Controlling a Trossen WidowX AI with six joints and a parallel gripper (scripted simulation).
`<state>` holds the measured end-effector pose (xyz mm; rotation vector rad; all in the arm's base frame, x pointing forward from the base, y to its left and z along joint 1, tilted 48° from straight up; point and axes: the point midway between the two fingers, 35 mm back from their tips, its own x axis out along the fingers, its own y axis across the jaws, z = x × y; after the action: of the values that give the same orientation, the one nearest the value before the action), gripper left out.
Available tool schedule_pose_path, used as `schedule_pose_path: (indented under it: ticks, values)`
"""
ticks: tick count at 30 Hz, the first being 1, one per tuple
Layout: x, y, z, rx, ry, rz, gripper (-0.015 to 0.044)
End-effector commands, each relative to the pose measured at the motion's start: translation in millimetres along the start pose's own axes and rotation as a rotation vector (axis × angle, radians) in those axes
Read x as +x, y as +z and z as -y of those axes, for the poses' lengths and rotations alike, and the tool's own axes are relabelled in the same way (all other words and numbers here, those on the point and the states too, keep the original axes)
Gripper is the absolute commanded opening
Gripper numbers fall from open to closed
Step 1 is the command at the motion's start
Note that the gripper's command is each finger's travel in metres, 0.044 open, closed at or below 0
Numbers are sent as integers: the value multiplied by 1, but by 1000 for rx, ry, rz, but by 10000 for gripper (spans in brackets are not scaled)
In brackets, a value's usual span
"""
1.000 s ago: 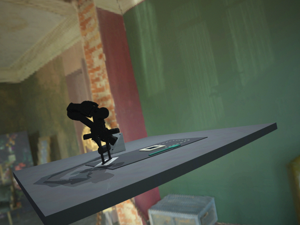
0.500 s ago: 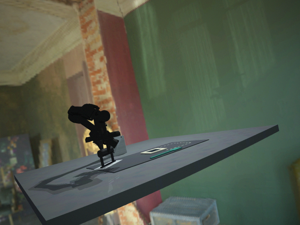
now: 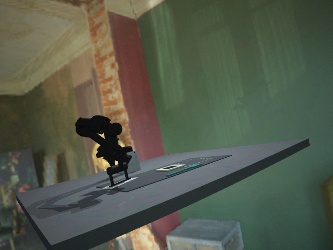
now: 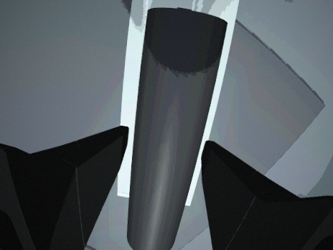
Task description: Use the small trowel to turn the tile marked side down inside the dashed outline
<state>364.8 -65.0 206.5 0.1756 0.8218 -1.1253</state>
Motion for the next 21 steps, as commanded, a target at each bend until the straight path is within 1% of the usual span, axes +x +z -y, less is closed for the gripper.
schedule_pose_path:
  ticks: [1, 19, 21]
  values:
    - [1, -1, 0, 7, -1, -3, 270]
    - [1, -1, 0, 7, -1, -3, 270]
    - [-6, -1, 0, 10, -1, -4, 270]
